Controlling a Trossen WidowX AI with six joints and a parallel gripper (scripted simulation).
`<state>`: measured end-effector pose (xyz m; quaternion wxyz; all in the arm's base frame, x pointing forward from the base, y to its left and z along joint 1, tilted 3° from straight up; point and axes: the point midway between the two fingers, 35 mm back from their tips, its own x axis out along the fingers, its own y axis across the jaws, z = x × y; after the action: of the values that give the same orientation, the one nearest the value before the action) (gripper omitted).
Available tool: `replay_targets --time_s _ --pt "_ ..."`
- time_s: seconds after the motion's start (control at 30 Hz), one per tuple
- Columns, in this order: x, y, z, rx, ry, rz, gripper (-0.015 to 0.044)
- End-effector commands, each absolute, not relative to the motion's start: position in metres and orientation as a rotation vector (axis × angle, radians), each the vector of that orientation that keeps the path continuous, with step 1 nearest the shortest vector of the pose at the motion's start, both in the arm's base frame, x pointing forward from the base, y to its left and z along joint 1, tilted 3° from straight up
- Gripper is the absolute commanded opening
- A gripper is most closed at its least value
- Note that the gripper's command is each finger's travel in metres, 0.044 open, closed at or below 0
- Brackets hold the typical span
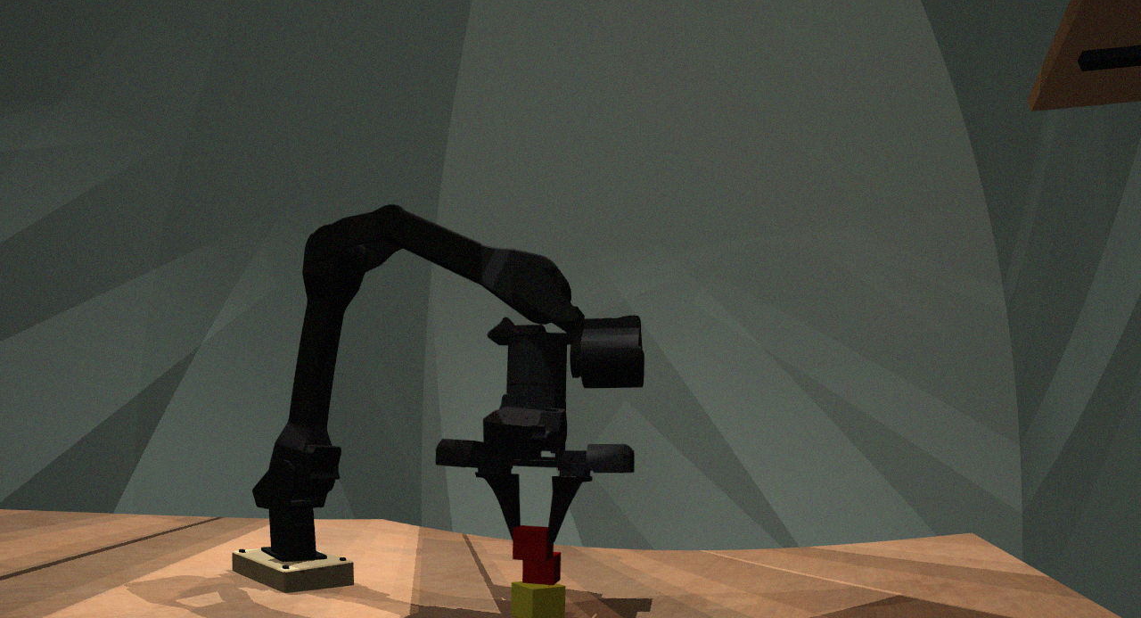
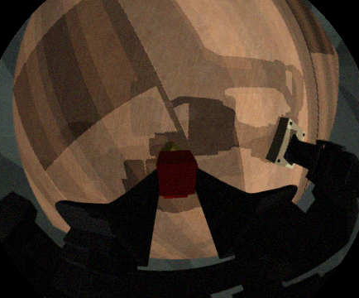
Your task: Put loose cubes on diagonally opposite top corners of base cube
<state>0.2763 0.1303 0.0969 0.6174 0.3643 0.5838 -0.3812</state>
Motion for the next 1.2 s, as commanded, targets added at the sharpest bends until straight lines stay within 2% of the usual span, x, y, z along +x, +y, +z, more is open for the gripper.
replay_targets --time_s 0.0,0.37,1.17 --pt "0.277 0.130 0.091 0.837 1.341 -0.881 0.0105" --pt "0.279 0.129 0.069 0.835 1.342 -0.879 0.0105" --pt "0.279 0.129 0.067 0.845 1.344 -0.883 0.0105"
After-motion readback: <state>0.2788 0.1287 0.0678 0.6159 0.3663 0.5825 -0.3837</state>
